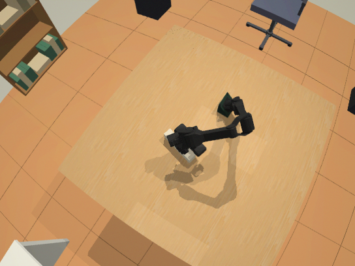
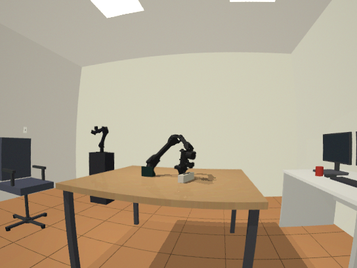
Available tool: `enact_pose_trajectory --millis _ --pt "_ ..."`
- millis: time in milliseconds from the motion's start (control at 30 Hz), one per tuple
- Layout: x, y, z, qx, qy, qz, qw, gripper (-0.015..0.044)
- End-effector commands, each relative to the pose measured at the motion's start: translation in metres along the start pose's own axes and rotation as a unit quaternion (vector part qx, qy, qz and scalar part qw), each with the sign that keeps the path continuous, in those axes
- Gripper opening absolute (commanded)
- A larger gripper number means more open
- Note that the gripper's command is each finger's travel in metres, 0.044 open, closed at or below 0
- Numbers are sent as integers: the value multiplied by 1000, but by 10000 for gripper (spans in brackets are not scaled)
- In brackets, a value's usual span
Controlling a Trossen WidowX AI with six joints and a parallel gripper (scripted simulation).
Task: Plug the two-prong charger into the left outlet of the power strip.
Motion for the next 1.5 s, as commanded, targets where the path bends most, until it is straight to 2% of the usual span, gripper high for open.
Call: enact_pose_trajectory --millis 0,1467 --pt "8 2 0 2 -9 8 1000 0" --pt "8 3 0 2 -9 8 1000 0"
Point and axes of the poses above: the point midway between the two fingers, 35 mm back from their tips, its own z axis back along the fingers, its own y axis across the jaws, x = y × z, the point moved 9 cm from there along z, back along the fingers, and after that the axes turned 14 degrees about -z, right-handed, at the moved point
